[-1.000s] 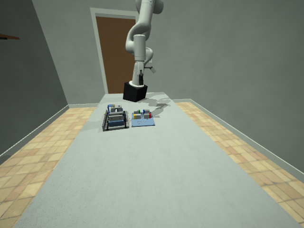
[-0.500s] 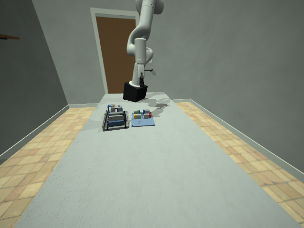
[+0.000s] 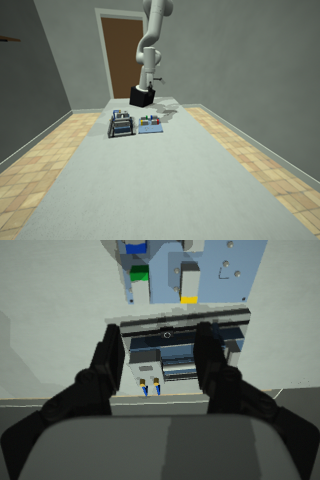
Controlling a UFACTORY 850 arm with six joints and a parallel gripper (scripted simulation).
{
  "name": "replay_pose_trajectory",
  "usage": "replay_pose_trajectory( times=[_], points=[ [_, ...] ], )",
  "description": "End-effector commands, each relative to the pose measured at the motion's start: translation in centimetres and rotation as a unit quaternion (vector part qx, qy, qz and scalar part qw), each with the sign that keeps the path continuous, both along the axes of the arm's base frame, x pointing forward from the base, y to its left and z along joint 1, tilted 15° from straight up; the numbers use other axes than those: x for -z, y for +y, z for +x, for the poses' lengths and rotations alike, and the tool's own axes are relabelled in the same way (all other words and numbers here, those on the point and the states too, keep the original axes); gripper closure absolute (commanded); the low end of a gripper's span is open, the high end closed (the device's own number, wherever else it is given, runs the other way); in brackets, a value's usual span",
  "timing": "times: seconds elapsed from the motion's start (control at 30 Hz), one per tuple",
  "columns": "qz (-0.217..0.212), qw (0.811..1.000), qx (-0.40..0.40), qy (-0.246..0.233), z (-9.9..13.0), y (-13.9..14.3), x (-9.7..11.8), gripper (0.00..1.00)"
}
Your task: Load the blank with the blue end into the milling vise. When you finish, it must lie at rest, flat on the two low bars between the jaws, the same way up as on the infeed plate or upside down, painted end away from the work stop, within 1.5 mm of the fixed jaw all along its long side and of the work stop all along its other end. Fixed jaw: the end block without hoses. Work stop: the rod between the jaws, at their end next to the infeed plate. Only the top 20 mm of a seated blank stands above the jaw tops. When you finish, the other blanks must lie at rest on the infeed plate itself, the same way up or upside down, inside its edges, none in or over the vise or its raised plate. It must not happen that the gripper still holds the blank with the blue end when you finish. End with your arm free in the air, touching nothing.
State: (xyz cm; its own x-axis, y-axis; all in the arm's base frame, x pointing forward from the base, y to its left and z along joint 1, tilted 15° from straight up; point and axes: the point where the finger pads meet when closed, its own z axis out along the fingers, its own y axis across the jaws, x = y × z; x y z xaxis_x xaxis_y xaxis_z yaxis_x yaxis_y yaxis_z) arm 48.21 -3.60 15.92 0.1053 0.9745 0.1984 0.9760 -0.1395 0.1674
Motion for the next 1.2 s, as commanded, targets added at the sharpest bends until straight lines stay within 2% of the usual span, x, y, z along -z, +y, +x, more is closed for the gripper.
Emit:
replay_pose_trajectory(
  times=[0.0, 0.1, 0.37, 0.67, 0.9, 0.93, 1.17],
  points=[
    [0.001, 1.000, 0.000, -0.002, 0.0, 1.0, 2.1, 0.37],
    [0.002, 1.000, 0.000, -0.002, -0.1, 1.6, 3.4, 0.37],
    [-0.001, 1.000, 0.000, 0.001, -0.2, 1.7, 3.7, 0.37],
    [0.002, 1.000, 0.000, -0.002, -0.3, 3.6, 7.8, 0.37],
    [0.002, 1.000, 0.000, -0.002, -0.3, 3.6, 7.8, 0.37],
    [-0.002, 1.000, 0.000, 0.009, -0.4, 3.8, 8.1, 0.37],
    [0.001, 1.000, 0.000, 0.000, -0.5, 5.5, 11.7, 0.37]
  ],
)
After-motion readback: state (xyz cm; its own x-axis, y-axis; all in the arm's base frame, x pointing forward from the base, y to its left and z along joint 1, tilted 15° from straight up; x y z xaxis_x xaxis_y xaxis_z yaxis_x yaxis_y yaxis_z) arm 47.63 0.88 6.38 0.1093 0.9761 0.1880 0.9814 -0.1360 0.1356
